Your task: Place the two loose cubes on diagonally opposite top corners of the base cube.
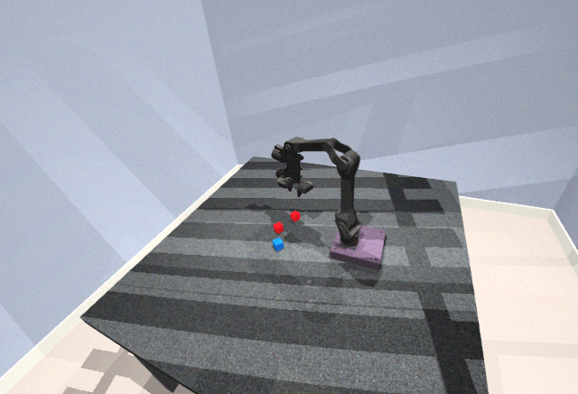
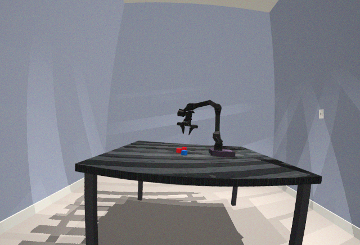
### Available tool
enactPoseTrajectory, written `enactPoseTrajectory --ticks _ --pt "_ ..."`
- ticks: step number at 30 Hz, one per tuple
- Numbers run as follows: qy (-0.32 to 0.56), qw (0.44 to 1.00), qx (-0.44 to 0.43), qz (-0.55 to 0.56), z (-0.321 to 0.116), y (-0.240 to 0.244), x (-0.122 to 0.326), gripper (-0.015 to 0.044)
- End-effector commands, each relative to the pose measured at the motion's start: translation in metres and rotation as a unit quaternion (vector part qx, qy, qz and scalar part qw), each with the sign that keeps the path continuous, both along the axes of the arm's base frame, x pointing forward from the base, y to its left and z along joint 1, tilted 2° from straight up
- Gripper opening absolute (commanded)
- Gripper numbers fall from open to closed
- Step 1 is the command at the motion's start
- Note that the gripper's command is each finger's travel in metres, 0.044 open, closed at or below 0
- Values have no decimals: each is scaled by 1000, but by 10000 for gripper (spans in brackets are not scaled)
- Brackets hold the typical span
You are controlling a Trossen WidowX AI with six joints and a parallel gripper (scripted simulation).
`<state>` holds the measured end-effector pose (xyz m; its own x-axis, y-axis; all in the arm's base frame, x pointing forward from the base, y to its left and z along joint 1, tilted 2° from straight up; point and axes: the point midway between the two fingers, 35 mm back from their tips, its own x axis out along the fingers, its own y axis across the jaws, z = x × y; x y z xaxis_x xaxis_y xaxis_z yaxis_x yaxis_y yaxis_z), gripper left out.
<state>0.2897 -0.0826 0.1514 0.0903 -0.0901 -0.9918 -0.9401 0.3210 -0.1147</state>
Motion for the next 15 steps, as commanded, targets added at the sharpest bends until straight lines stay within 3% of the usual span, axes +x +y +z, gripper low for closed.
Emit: enactPoseTrajectory --ticks 1,7,15 --pt "27 999 17 -10 -17 -1 8 265" --pt "39 999 23 -14 -31 -1 12 265" --pt "39 999 23 -14 -87 -4 12 265"
